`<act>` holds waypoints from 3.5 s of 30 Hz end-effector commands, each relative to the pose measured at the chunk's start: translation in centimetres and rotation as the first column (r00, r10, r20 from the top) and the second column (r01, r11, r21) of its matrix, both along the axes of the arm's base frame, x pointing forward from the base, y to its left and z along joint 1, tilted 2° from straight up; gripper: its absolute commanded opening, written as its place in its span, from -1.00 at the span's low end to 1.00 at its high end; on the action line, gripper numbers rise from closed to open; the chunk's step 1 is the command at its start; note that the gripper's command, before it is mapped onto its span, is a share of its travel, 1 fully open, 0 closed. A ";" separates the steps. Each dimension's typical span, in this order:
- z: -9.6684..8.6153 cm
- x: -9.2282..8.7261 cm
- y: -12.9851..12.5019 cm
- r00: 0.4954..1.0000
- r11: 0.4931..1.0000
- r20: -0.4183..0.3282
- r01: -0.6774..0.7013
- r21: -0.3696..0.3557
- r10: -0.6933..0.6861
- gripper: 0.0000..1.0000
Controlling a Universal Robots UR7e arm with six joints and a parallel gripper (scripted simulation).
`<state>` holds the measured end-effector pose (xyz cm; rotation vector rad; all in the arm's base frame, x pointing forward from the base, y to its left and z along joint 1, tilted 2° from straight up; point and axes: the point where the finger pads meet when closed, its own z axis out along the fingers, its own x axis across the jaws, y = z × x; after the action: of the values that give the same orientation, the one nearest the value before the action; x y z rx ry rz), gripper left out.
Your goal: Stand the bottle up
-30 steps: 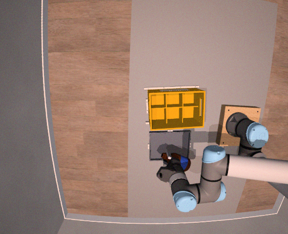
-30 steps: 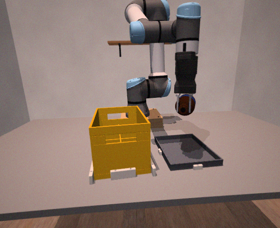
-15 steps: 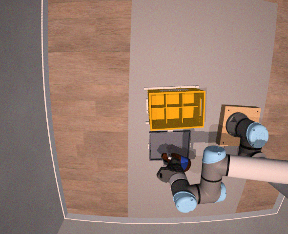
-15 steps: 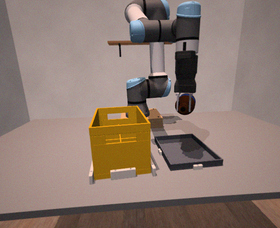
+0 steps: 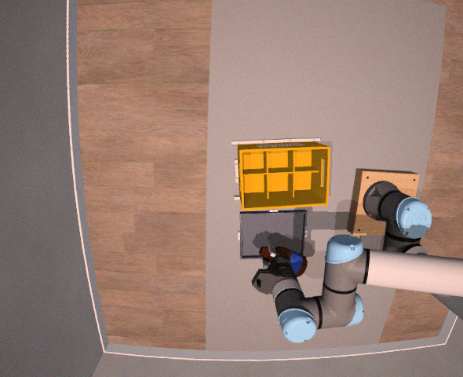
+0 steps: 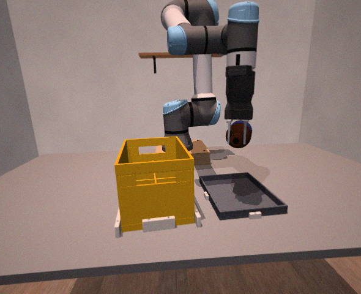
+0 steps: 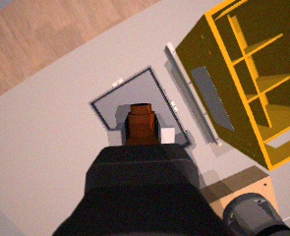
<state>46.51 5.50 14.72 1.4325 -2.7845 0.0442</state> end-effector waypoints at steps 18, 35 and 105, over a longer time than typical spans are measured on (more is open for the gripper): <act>0.3 0.2 0.1 1.000 1.000 0.005 -0.001 0.000 0.001 -1.00; 0.3 0.2 0.1 0.999 0.999 0.007 0.048 0.001 -0.048 -1.00; 0.1 0.0 0.1 0.973 0.973 0.026 0.231 -0.011 -0.231 -1.00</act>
<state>46.61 5.55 14.86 1.0977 -2.9407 0.0558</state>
